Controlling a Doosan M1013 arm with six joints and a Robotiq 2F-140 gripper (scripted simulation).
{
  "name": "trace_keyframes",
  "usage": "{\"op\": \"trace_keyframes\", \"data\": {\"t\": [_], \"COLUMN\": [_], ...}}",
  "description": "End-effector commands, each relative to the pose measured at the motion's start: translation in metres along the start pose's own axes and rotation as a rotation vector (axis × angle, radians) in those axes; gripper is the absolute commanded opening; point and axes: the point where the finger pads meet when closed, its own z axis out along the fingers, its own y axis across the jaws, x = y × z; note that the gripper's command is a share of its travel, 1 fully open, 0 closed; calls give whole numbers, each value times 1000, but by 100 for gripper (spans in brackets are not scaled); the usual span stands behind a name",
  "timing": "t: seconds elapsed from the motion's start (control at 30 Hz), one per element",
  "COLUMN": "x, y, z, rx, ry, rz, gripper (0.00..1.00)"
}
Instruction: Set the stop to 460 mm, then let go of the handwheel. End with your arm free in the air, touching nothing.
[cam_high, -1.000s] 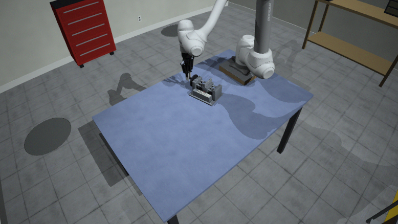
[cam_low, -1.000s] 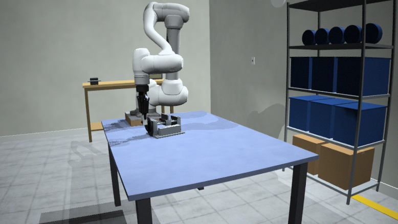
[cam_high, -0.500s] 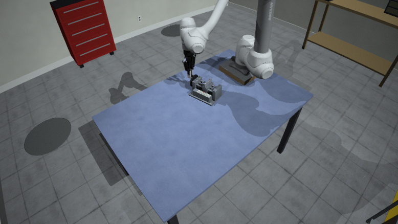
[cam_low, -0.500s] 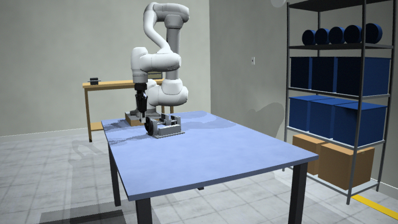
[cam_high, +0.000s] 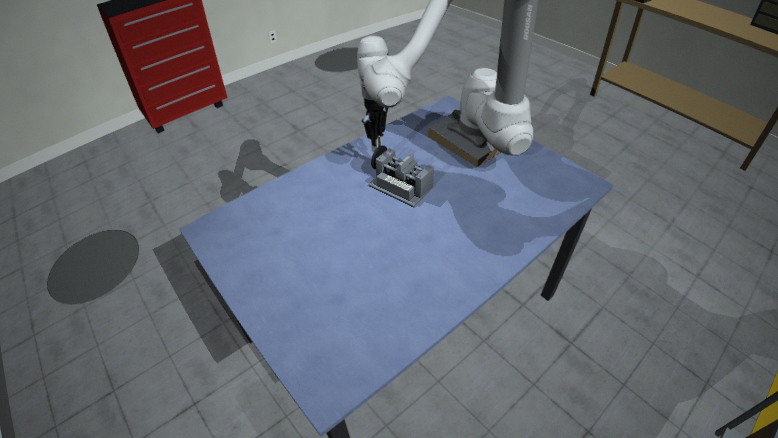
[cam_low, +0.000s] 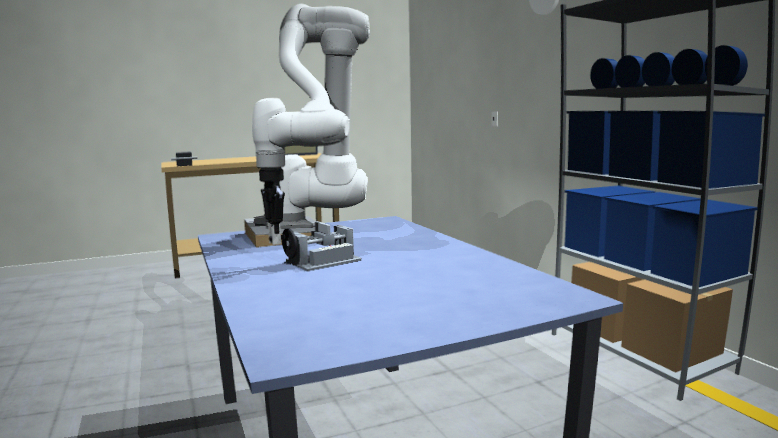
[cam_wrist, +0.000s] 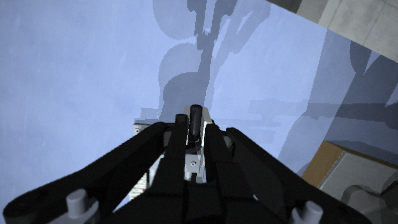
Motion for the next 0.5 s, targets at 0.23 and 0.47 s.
{"op": "trace_keyframes", "data": {"t": [0.23,0.47], "x": [0,0], "y": [4,1], "z": [22,32], "rx": [2,2], "ry": [0,0], "rz": [1,1], "gripper": [4,4]}}
